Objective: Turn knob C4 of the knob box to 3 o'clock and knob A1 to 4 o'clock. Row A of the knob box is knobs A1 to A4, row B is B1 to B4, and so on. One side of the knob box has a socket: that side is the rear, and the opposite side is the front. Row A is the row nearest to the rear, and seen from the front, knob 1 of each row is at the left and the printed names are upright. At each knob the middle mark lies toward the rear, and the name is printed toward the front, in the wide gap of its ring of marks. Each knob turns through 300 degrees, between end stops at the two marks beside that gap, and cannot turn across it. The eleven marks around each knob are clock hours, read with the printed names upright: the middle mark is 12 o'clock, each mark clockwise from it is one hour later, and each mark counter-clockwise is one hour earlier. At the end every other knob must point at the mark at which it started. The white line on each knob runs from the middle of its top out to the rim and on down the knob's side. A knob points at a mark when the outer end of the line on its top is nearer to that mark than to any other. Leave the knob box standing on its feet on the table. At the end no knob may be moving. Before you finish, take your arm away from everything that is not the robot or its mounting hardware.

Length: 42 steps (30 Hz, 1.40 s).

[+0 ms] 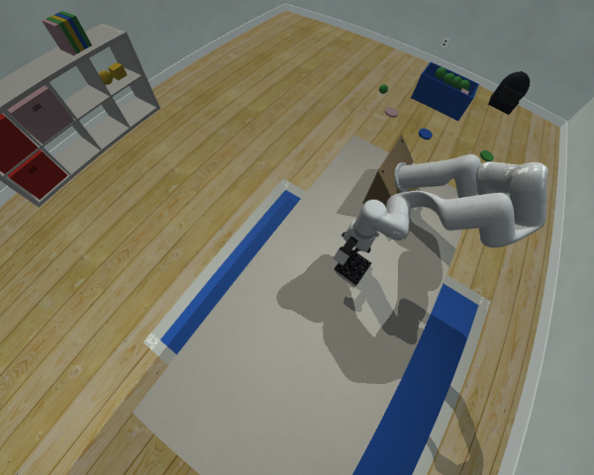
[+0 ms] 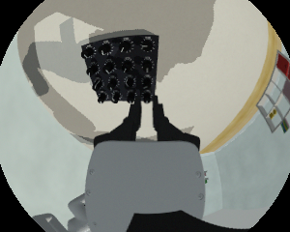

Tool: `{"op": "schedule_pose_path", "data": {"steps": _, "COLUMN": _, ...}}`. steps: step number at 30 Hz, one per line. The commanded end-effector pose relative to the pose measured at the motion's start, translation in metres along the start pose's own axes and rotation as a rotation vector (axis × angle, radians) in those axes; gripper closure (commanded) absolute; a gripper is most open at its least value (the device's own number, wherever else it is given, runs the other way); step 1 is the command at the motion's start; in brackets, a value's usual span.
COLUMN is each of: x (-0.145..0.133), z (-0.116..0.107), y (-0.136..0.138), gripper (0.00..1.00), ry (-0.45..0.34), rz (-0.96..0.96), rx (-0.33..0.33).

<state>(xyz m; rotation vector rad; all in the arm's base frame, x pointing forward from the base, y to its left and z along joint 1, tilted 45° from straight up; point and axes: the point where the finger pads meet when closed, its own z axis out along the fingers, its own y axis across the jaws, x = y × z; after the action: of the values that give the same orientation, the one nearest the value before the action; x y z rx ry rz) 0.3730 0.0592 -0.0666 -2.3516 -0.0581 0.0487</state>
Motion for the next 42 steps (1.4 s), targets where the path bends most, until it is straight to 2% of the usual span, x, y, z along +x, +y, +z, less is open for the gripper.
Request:
{"op": "schedule_pose_path", "data": {"steps": 1, "x": 0.001, "z": -0.001, "y": 0.000, "gripper": 0.81, "ry": 0.003, "rz": -0.001, "rx": -0.001}}
{"op": "schedule_pose_path", "data": {"steps": 42, "x": 0.001, "z": 0.011, "y": 0.000, "gripper": 0.81, "ry": 0.003, "rz": -0.001, "rx": -0.001}}
